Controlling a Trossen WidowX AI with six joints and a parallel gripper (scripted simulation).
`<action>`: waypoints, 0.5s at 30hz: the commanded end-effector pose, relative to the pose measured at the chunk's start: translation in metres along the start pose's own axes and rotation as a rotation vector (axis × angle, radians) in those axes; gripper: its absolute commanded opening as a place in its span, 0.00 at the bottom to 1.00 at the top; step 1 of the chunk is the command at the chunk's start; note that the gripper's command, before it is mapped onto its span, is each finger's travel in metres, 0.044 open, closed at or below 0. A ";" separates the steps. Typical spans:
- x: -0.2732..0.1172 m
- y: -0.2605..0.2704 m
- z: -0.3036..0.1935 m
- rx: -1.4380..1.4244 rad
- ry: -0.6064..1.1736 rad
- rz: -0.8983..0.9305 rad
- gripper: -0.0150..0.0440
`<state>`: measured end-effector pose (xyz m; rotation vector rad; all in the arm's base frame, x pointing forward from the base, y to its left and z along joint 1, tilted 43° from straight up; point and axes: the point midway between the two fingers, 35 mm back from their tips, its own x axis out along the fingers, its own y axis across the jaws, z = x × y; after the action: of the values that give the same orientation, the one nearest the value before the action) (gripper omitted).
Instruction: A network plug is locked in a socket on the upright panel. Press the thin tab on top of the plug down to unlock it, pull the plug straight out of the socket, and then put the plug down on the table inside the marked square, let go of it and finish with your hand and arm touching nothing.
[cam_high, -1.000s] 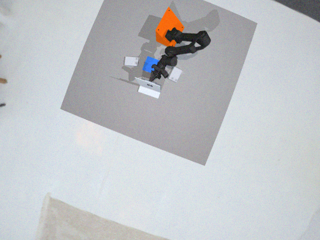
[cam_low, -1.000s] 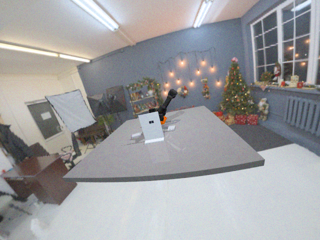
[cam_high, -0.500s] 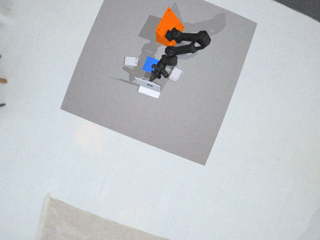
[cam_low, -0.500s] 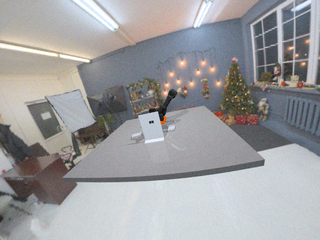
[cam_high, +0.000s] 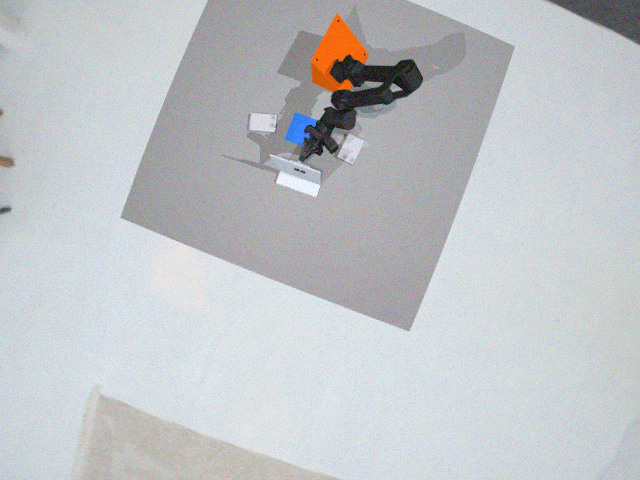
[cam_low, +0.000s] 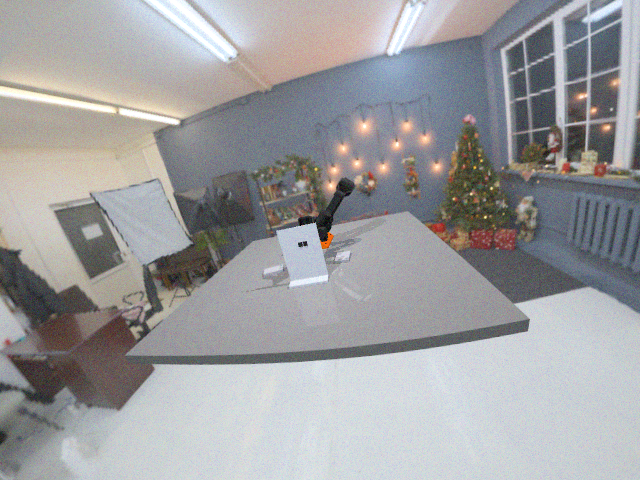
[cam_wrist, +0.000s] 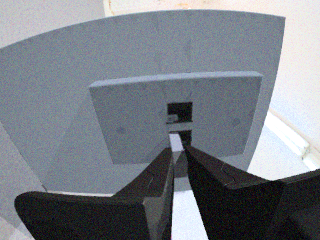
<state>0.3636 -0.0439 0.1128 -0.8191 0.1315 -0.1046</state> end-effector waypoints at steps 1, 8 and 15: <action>-0.004 0.000 -0.001 -0.001 0.001 0.001 0.25; -0.008 0.000 -0.003 -0.001 0.001 0.001 0.25; -0.012 0.000 -0.005 -0.001 0.002 0.001 0.25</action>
<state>0.3535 -0.0457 0.1102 -0.8181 0.1380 -0.1073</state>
